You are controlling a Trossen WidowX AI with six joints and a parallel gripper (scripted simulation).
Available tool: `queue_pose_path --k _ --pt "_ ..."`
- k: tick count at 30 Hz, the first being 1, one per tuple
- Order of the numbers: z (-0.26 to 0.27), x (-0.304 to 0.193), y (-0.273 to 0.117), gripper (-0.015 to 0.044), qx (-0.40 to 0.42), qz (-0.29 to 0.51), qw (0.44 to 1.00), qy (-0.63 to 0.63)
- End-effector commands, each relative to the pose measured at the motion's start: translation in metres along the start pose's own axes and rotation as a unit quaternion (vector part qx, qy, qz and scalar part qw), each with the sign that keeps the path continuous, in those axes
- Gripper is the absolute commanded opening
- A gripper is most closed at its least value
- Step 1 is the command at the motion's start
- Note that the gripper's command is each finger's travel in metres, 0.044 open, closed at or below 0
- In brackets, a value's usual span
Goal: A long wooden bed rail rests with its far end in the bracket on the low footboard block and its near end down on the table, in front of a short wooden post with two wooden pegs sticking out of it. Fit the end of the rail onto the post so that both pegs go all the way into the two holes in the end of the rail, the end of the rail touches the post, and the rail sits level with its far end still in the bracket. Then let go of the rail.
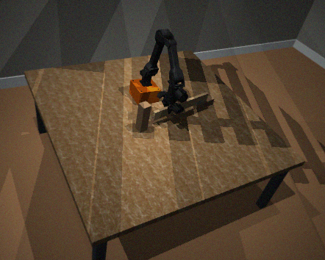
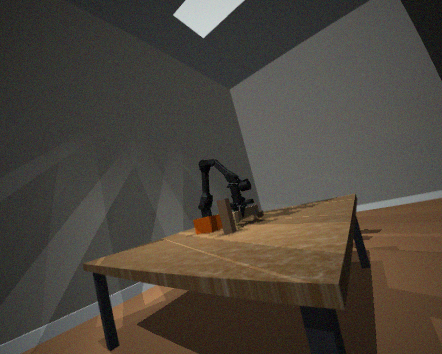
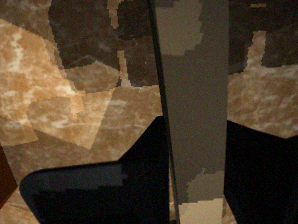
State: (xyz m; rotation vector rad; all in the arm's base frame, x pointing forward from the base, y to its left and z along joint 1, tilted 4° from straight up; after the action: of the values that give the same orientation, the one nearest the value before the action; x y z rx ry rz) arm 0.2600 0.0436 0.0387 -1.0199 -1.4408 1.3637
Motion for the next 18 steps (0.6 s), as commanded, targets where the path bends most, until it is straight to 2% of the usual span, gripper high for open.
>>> queue_pose_path --k 1,18 --pt "-0.0005 -0.0015 -0.0001 0.0000 -0.001 -0.002 1.000 -0.002" --pt "-0.0011 -0.0068 -0.0004 0.0000 -0.001 -0.001 1.000 -0.002"
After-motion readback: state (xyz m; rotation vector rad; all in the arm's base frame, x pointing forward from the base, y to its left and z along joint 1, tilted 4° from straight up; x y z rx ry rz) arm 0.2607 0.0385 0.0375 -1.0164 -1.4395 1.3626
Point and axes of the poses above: the point midway between the two fingers, 35 mm back from their tips, its own y axis out along the fingers, its own z axis across the jaws, x = y × z, the point moved 5 cm from there along -y, back along the fingers, and after that the axes turned 3 degrees about -y, right-handed, at the moved point
